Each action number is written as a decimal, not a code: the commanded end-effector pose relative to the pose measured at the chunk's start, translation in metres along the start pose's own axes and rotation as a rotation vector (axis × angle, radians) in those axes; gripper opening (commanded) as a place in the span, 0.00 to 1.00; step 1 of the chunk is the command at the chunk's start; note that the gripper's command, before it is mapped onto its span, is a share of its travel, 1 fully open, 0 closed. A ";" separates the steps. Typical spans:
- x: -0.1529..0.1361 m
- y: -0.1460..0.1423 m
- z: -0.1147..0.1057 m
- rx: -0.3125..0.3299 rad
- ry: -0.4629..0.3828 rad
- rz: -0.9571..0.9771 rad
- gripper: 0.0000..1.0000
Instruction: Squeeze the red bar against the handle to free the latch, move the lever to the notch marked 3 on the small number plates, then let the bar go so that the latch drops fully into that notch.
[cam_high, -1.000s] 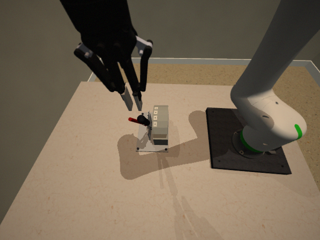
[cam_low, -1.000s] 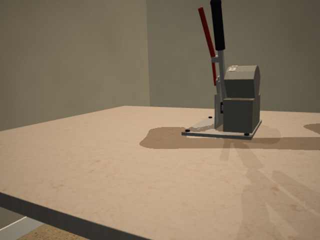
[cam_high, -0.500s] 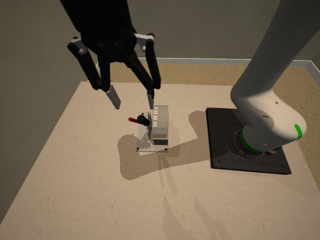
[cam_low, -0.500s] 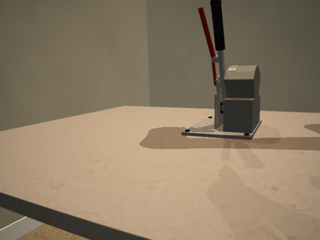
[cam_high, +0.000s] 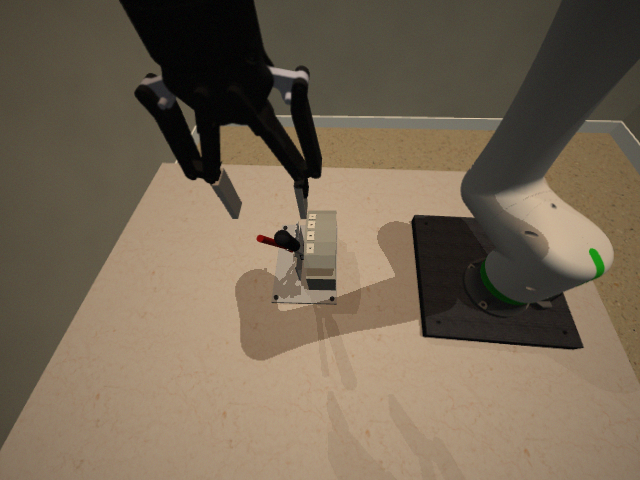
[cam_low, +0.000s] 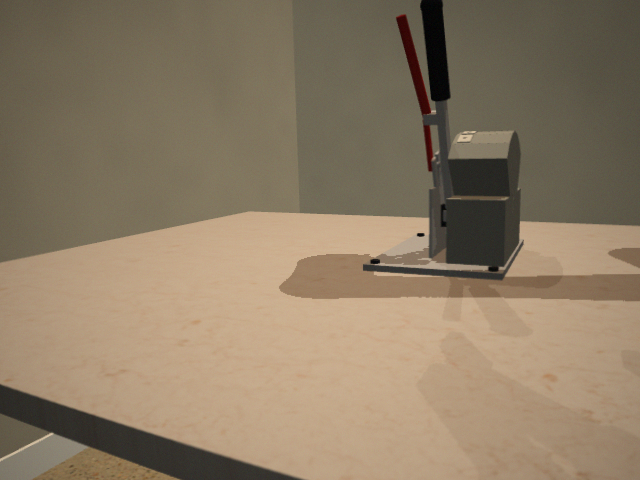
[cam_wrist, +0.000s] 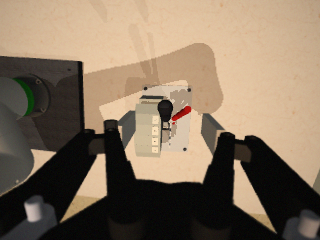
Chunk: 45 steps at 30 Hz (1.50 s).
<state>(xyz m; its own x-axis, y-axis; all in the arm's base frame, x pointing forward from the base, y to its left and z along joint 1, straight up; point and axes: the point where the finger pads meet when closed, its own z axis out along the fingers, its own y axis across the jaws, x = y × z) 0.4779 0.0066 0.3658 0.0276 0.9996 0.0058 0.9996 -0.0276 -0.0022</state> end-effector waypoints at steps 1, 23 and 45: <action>0.000 0.000 0.000 0.000 0.000 0.000 0.57; 0.000 0.000 0.006 -0.001 0.002 0.000 0.57; 0.000 0.001 0.023 -0.001 0.002 0.000 0.57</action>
<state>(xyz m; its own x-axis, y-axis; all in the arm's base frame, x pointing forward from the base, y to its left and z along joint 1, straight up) 0.4785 0.0068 0.3446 0.0275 0.9996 0.0081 0.9996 -0.0274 -0.0017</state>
